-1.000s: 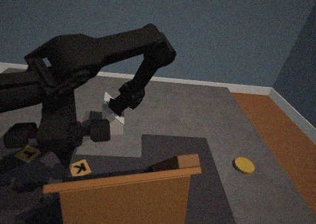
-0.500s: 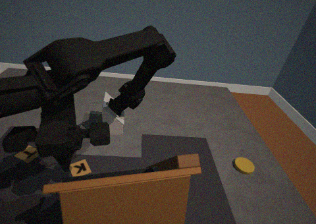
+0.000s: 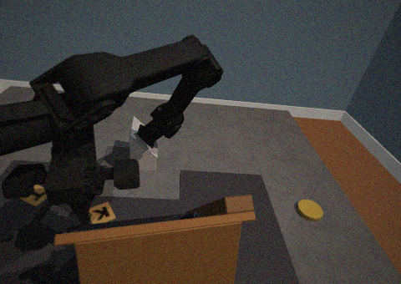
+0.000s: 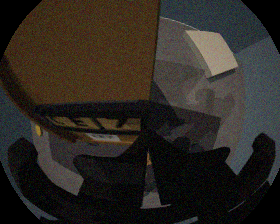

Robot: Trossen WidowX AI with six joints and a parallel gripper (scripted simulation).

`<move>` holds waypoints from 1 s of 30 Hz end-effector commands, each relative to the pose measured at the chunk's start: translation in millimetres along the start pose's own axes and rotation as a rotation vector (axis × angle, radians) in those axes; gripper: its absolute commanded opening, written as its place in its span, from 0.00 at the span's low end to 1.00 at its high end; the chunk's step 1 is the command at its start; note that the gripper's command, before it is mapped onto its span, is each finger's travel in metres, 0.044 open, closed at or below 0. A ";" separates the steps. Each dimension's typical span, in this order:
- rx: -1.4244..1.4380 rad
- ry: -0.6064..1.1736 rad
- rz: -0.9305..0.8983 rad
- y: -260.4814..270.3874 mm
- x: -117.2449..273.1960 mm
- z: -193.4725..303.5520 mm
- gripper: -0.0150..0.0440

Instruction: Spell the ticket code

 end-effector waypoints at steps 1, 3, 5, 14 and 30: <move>0.001 -0.005 -0.001 0.0 -1.1 -2.7 0.25; 0.001 -0.005 -0.001 0.1 -1.9 -3.4 0.25; 0.001 -0.005 -0.001 0.1 -2.7 -4.0 0.25; 0.001 -0.006 -0.001 0.1 -6.1 -6.8 0.25; 0.001 -0.006 -0.001 0.4 -10.0 -9.4 0.25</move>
Point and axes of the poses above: the point midway between the two fingers, 35 mm back from their tips, its own x axis back along the fingers, its own y axis across the jaws, z = x × y, the point moved 4 cm from there along x, back along the fingers, and after that the axes turned 2 degrees about x, right-handed, at the moved point
